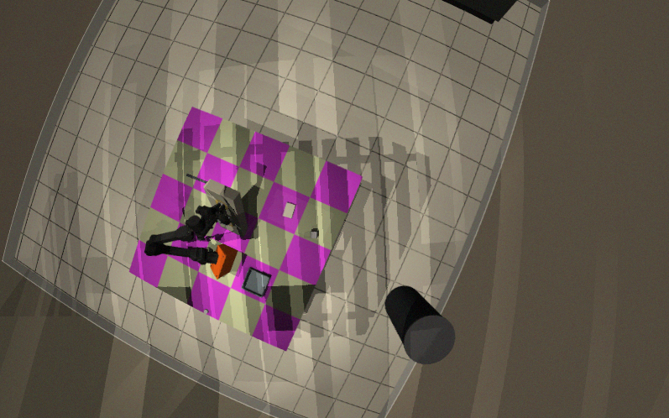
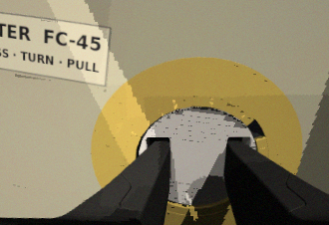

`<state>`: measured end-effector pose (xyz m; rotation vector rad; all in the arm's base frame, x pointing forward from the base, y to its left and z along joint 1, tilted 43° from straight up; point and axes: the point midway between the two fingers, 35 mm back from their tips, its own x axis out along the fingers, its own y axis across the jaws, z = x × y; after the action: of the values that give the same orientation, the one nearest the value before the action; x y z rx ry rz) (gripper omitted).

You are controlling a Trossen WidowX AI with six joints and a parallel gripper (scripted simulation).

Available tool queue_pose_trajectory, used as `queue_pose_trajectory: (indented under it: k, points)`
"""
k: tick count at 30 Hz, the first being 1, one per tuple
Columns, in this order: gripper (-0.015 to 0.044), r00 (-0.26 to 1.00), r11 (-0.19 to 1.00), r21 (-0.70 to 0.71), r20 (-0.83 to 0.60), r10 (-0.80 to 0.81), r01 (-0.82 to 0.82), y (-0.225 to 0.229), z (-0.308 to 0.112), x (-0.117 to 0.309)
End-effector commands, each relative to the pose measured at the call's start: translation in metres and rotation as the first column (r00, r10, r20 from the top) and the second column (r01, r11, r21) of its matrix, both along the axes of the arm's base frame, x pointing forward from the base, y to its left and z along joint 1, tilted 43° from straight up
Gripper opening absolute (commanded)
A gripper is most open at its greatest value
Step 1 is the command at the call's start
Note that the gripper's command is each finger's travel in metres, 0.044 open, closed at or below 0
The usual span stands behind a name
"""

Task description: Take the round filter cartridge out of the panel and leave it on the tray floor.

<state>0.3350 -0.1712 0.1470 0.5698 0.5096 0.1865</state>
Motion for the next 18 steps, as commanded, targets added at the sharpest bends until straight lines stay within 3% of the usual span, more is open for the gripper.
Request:
queue_pose_trajectory:
  k: [1,18]
  points:
    - [0.0000,0.997,0.989,-0.136,0.031,0.068,-0.063,0.0034,-0.0033,0.0052]
    - [0.0000,0.933,0.762,-0.611,0.102,0.345,-0.215,0.0036,-0.0036,0.0059]
